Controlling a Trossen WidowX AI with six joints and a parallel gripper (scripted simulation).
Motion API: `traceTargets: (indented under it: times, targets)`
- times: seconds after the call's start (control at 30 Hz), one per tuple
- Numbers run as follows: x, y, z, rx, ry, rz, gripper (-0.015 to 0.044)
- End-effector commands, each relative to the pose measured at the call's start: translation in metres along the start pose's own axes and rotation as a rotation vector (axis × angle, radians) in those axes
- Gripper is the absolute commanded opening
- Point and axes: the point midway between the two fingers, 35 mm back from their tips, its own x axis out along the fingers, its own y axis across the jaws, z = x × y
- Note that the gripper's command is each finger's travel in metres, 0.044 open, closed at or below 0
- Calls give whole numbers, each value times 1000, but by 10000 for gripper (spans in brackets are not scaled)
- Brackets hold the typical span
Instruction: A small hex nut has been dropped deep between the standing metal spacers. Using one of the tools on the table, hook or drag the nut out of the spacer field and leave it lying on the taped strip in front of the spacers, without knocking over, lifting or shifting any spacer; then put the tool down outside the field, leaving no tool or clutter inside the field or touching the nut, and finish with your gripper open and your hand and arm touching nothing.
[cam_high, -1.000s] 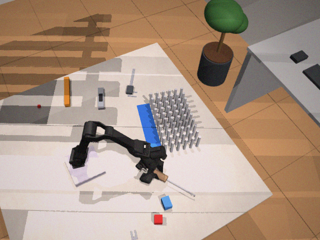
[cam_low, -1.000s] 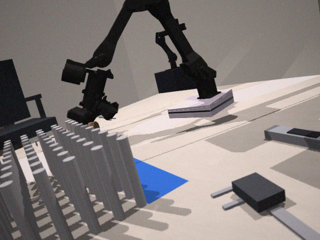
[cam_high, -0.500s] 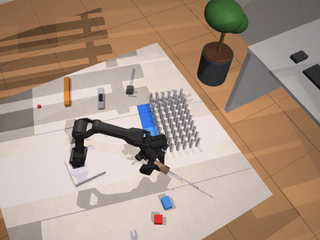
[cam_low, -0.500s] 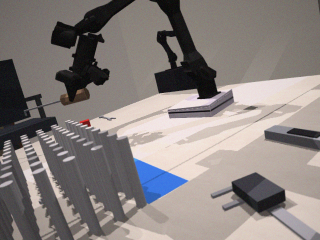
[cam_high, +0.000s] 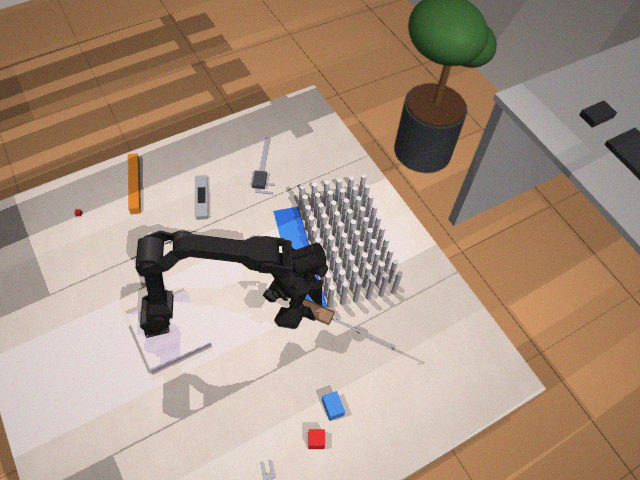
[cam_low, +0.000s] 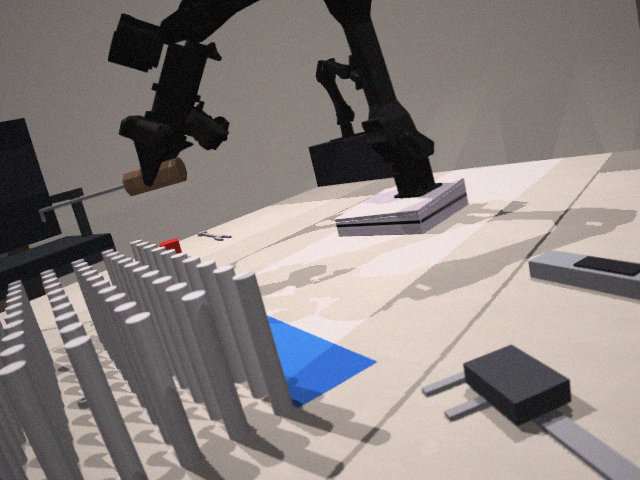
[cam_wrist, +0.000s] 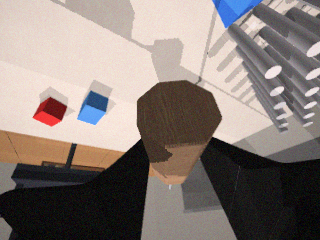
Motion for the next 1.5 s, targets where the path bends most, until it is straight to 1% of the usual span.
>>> traceTargets:
  times: [0.0, 0.27, 0.5, 1.03, 1.47]
  targets:
    - [-14, -13, 8, -19, 13, -21, 0]
    - [-37, -44, 40, -93, 3, -72, 0]
    - [-55, -60, 67, -120, -6, -106, 0]
    - [-99, -88, 131, -253, -17, -198, 0]
    - [-133, -98, 182, -394, -14, -281, 0]
